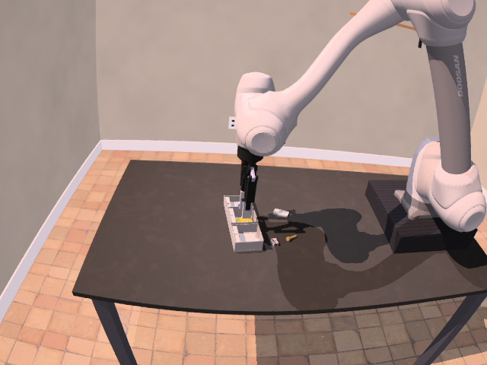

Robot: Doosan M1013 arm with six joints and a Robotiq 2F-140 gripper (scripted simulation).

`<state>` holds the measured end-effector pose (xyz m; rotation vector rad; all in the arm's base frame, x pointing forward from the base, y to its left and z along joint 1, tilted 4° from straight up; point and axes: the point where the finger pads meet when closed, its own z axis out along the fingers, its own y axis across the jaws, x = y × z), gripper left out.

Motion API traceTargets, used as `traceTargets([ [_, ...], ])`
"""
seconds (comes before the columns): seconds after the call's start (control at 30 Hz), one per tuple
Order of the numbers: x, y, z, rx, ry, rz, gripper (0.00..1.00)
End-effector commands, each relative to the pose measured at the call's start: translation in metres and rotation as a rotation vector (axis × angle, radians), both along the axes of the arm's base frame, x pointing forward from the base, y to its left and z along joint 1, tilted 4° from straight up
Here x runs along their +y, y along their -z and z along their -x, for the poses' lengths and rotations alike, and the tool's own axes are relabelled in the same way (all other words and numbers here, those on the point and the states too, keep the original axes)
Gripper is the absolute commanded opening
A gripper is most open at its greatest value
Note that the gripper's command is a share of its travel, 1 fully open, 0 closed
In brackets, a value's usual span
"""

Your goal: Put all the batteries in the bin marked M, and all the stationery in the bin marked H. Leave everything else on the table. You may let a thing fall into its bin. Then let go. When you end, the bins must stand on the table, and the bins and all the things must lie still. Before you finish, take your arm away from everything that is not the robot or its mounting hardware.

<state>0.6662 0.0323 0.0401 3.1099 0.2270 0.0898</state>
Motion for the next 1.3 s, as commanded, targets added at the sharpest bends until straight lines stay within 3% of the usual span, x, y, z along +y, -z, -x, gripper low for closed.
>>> traceTargets([
  [0.0,0.0,-0.015,0.001,0.0,0.0,0.0,0.28],
  [0.23,0.0,-0.019,0.001,0.0,0.0,0.0,0.28],
  [0.27,0.006,-0.019,0.007,0.001,-0.05,0.003,0.18],
  [0.33,0.006,-0.019,0.007,0.001,-0.05,0.003,0.18],
  [0.8,0.085,-0.018,0.093,0.013,-0.647,0.042,0.18],
  [0.9,0.086,-0.018,0.093,0.014,-0.688,0.044,0.18],
  [0.93,0.086,-0.018,0.093,0.015,-0.803,0.05,0.18],
  [1.27,0.086,-0.018,0.093,0.024,-1.15,0.08,0.18],
])
